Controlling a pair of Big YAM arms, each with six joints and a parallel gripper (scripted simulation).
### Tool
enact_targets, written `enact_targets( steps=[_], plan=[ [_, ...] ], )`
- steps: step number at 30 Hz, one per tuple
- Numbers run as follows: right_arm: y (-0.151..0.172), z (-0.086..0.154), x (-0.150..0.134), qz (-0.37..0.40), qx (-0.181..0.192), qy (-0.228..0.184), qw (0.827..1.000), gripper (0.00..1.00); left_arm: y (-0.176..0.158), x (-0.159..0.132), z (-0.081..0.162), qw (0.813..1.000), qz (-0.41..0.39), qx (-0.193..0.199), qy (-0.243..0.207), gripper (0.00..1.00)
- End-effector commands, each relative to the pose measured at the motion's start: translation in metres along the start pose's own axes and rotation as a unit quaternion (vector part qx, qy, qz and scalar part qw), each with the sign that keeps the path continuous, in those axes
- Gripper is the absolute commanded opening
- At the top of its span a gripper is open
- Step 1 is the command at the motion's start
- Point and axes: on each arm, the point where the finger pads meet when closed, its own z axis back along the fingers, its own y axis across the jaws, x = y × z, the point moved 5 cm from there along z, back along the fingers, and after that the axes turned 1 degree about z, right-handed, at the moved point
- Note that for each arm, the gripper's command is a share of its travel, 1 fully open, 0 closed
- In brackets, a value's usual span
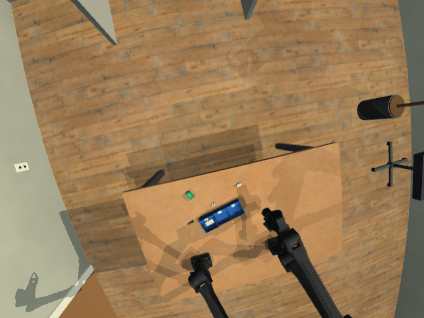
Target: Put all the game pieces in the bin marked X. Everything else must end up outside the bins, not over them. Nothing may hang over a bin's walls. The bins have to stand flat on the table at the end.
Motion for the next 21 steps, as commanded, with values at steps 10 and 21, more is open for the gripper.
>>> enact_targets(
  steps=[10, 21],
  plan=[
    [0.064, 0.009, 0.058, -0.024, -0.004, -0.022, 0.999, 0.2, 0.003, 0.004, 0.024, 1.0, 0.004, 0.003, -0.022, 1.0],
    [0.115, 0.008, 0.083, -0.024, 0.0, -0.018, 1.0, 0.2, 0.003, 0.004, 0.024, 1.0, 0.004, 0.003, -0.022, 1.0]
  ],
)
